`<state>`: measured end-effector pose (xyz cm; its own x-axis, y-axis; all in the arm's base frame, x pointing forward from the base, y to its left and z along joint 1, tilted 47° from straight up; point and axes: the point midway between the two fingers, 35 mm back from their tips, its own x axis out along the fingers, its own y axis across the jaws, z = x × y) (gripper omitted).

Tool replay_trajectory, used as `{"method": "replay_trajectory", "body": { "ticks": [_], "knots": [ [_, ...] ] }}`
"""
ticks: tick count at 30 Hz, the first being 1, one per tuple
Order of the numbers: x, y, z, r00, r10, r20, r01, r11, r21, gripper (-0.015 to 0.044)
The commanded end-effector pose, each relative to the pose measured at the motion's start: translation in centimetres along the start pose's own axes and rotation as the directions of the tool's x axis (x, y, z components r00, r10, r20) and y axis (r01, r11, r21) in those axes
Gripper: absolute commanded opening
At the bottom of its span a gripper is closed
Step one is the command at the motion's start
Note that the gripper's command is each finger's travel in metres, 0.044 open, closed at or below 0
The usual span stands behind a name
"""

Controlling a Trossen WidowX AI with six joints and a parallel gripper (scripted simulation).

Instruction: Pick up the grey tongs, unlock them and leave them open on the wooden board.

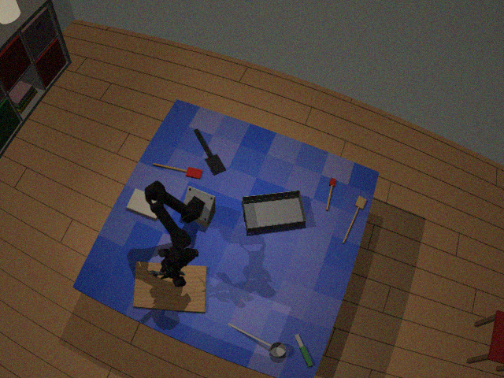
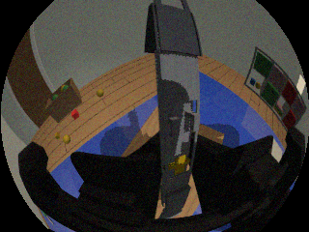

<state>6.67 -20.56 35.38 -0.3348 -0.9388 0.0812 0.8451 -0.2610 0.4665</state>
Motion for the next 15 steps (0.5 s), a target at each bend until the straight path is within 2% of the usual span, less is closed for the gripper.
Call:
{"method": "replay_trajectory", "body": {
  "ticks": [1, 15],
  "knots": [
    [0.0, -0.1, 0.0, 1.0, -0.003, 0.001, 0.003, 1.0, 0.0, -0.015],
    [2.1, 2.9, 1.4, 0.996, 0.09, -0.017, -0.091, 0.992, -0.081, -0.015]
  ]
}}
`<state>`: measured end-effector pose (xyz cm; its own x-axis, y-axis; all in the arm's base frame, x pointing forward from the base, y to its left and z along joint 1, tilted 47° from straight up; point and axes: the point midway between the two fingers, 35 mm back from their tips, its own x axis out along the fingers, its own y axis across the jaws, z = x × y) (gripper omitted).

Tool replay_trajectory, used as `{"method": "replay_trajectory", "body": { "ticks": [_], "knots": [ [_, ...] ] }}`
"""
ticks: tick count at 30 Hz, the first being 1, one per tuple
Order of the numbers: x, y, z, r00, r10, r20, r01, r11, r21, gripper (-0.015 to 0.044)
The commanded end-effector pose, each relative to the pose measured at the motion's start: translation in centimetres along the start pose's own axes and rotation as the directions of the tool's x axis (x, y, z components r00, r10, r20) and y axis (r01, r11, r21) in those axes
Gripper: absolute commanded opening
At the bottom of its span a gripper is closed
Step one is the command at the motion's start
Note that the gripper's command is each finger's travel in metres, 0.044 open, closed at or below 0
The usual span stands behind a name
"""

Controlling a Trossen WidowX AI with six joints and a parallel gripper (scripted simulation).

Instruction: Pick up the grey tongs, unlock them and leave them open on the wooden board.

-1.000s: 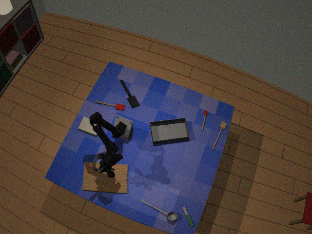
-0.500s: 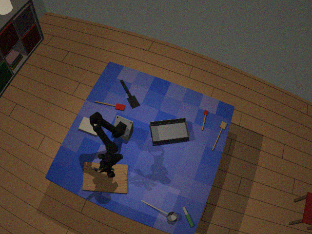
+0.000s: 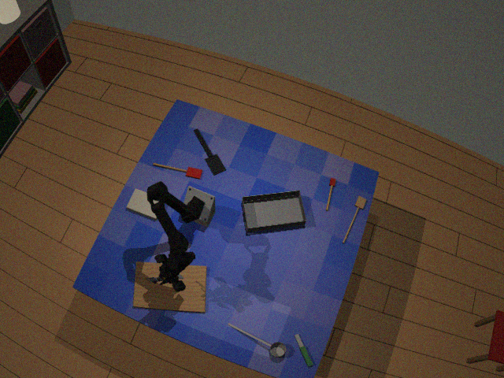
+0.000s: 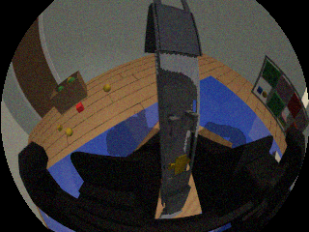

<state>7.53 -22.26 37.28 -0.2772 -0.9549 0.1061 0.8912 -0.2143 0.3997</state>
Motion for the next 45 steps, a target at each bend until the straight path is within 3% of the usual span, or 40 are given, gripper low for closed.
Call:
{"method": "replay_trajectory", "body": {
  "ticks": [1, 26, 45],
  "knots": [
    [0.9, 0.9, 0.6, 0.999, 0.035, -0.015, -0.035, 0.999, -0.021, -0.015],
    [4.5, 2.3, 0.7, 0.936, 0.122, -0.331, -0.163, 0.982, -0.096, -0.015],
    [3.5, -0.4, -0.3, 0.745, 0.056, -0.664, -0.073, 0.997, 0.002, -0.015]
  ]
}}
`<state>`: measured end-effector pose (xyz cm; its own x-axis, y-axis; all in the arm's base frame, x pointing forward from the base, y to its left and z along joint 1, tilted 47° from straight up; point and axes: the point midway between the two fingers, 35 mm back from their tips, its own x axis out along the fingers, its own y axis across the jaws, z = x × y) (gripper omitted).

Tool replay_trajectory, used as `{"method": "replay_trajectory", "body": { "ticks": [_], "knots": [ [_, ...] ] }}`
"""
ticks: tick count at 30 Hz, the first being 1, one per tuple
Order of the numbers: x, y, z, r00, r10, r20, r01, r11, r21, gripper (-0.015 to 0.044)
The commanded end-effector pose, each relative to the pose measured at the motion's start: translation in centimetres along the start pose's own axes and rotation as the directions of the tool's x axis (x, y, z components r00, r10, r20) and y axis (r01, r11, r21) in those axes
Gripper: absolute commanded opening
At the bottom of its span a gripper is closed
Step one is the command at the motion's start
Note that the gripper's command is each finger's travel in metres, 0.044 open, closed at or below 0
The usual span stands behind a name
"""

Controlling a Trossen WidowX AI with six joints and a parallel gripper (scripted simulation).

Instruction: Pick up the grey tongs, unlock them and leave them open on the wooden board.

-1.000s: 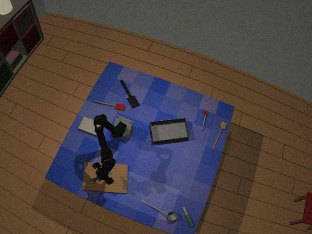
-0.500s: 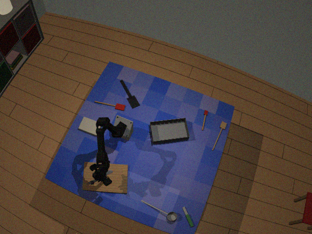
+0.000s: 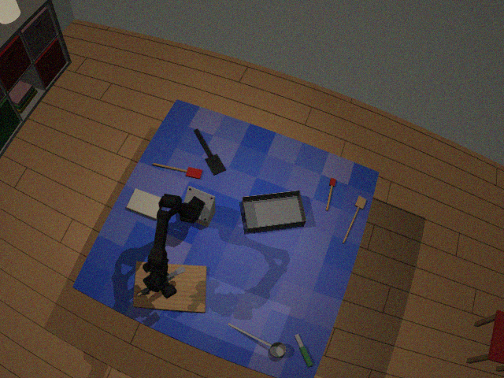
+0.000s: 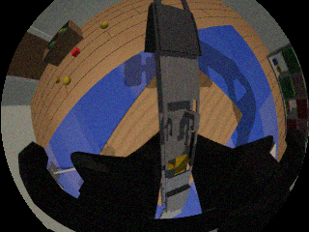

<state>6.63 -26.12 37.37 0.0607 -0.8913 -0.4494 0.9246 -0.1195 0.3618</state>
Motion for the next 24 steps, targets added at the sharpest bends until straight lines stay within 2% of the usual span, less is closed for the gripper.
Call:
{"method": "replay_trajectory", "body": {
  "ticks": [1, 10, 24],
  "knots": [
    [-0.6, -0.6, -0.4, 0.996, -0.006, -0.087, 0.011, 0.998, 0.054, -0.015],
    [-2.2, -1.8, -1.7, 0.963, -0.016, -0.27, 0.066, 0.982, 0.175, -0.015],
    [-2.0, -1.8, -1.8, 0.962, -0.016, -0.273, 0.067, 0.982, 0.178, -0.015]
  ]
}}
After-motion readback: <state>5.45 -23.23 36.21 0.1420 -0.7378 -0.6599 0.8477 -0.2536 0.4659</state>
